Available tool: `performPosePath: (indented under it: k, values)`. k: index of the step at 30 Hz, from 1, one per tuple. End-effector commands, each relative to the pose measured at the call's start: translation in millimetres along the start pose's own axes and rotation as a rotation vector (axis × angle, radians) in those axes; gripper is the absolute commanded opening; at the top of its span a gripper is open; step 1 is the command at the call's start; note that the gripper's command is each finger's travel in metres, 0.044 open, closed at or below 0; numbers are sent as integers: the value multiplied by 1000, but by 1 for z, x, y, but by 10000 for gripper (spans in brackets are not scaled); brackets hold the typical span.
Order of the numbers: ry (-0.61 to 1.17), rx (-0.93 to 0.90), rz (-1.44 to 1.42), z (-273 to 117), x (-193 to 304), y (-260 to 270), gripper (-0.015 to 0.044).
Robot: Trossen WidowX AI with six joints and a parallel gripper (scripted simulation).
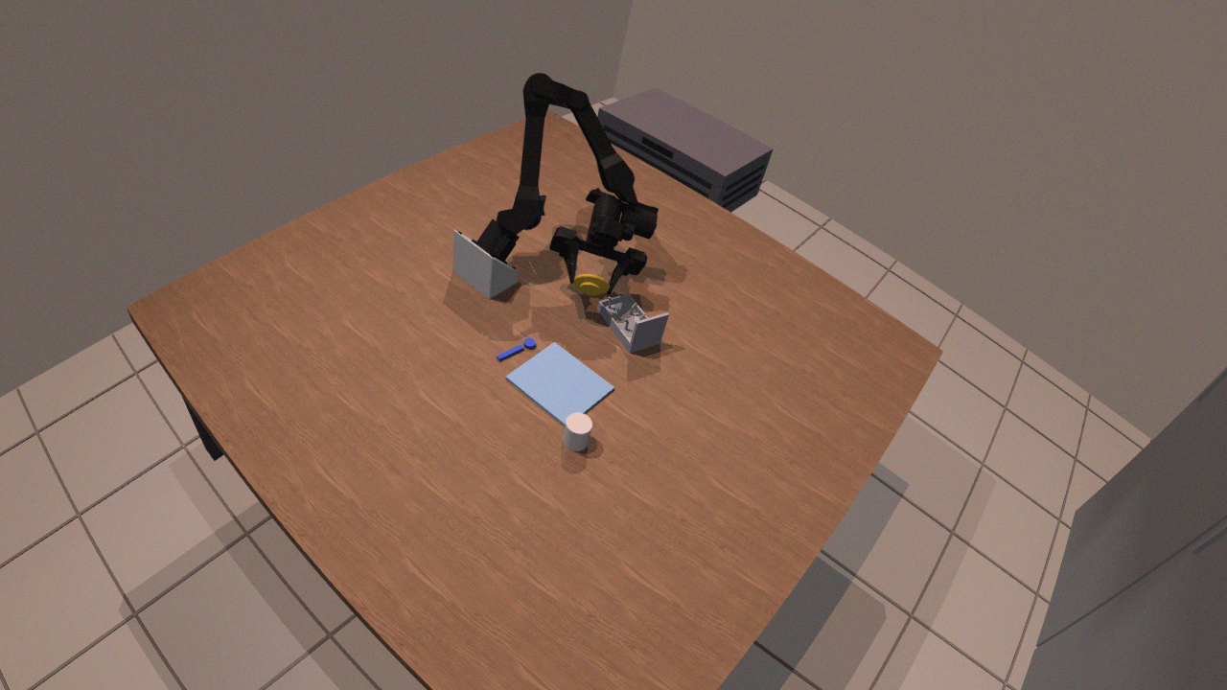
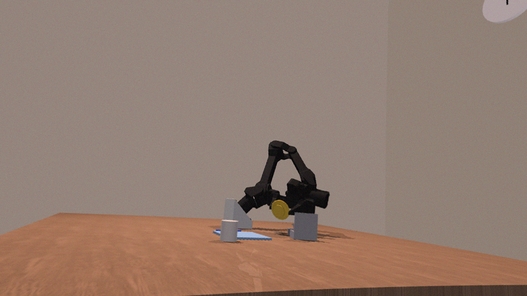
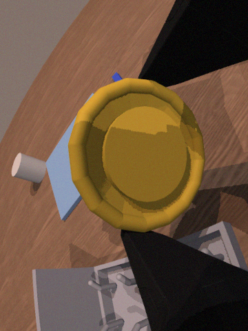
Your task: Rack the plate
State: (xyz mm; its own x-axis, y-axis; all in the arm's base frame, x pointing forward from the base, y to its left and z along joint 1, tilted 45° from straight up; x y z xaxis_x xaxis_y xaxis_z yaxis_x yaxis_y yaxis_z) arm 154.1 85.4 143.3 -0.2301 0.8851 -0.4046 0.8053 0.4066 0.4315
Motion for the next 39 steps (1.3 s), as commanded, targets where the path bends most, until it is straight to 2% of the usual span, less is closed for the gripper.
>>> performPosePath:
  k: [1, 29, 39]
  values:
    - [-46, -96, -8, -3, 4, -1, 0]
    - [-238, -651, 48, -30, 25, -17, 0]
    - [-244, -678, 58, -32, 26, -19, 0]
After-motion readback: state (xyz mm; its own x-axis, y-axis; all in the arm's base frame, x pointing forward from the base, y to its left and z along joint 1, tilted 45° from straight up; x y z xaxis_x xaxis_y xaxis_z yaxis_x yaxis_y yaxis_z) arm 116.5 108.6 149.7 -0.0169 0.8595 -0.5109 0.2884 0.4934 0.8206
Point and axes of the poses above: the point midway between the two fingers, 35 mm back from their tips, its own z axis out along the fingers, its own y axis across the jaws, x = y × z, the point moved 7 cm from there along -z, back along the fingers, and after that the axes turned 15 degrees about z, right-handed, at the moved point
